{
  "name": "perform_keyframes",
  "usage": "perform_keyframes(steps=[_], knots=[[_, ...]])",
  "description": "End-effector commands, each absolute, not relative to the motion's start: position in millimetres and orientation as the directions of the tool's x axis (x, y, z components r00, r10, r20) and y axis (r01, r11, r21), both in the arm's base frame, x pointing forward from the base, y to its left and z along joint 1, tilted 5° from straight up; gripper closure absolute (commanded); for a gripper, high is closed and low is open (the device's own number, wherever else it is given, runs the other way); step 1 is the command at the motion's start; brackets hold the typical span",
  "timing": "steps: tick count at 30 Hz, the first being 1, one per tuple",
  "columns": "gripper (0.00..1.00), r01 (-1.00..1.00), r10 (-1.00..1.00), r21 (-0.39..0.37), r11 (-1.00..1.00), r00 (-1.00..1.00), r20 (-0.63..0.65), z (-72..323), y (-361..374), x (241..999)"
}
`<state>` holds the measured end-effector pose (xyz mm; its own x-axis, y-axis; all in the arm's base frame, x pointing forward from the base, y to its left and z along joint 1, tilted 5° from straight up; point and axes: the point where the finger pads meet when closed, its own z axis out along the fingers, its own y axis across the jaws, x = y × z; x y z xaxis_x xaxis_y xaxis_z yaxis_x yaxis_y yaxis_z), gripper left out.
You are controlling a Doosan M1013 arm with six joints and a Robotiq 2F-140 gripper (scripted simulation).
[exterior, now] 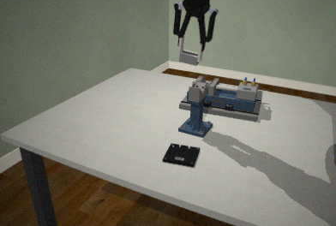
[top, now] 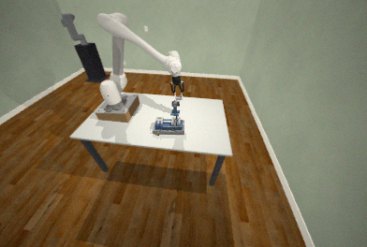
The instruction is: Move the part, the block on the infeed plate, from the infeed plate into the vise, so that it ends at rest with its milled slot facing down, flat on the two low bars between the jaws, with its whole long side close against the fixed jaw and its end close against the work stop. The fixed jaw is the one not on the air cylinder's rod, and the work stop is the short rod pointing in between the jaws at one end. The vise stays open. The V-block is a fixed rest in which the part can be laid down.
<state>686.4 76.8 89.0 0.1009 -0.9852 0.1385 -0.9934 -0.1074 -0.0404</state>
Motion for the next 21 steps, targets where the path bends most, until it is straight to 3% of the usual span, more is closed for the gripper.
perform_keyframes(steps=[1,21], knots=[[1.0,-0.997,-0.991,-0.011,-0.081,0.079,0.106,90.0,81.0,674.5],[1.0,-0.998,-1.0,0.07,-0.007,0.009,0.025,89.0,100.9,645.9]])
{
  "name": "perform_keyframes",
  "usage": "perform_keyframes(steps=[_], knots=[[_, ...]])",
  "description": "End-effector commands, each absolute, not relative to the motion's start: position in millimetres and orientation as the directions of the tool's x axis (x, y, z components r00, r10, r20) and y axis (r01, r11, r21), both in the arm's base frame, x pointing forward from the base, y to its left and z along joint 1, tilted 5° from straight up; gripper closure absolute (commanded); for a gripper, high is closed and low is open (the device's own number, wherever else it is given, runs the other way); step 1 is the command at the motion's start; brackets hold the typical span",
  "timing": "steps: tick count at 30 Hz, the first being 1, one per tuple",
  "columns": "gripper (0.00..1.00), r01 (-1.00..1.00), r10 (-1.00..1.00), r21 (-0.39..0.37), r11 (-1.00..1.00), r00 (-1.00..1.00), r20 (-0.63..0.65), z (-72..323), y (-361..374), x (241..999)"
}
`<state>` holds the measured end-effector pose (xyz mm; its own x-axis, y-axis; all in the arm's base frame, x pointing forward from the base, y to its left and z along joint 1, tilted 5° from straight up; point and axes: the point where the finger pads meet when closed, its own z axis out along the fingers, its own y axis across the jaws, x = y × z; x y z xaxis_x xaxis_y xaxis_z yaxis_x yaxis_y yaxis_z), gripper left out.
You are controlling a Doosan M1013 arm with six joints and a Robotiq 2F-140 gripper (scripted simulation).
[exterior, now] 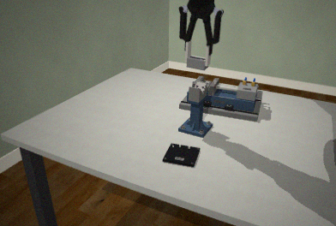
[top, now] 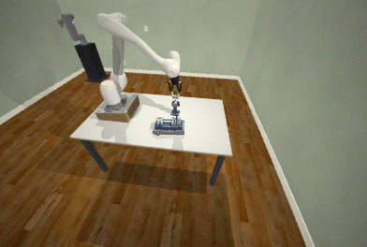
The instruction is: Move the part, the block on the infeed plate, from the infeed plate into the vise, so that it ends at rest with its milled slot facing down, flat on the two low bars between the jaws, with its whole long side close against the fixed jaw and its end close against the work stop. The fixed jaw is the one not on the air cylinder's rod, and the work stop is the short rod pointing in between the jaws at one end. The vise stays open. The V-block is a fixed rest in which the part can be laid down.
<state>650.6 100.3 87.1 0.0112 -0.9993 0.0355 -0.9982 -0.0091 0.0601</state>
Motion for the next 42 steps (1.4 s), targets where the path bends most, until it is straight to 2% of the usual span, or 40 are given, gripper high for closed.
perform_keyframes(steps=[1,42], knots=[[1.0,-0.997,-1.0,0.072,-0.005,0.007,0.023,89.1,101.5,645.3],[1.0,-0.997,-1.0,0.083,0.003,-0.002,0.012,89.3,104.3,641.7]])
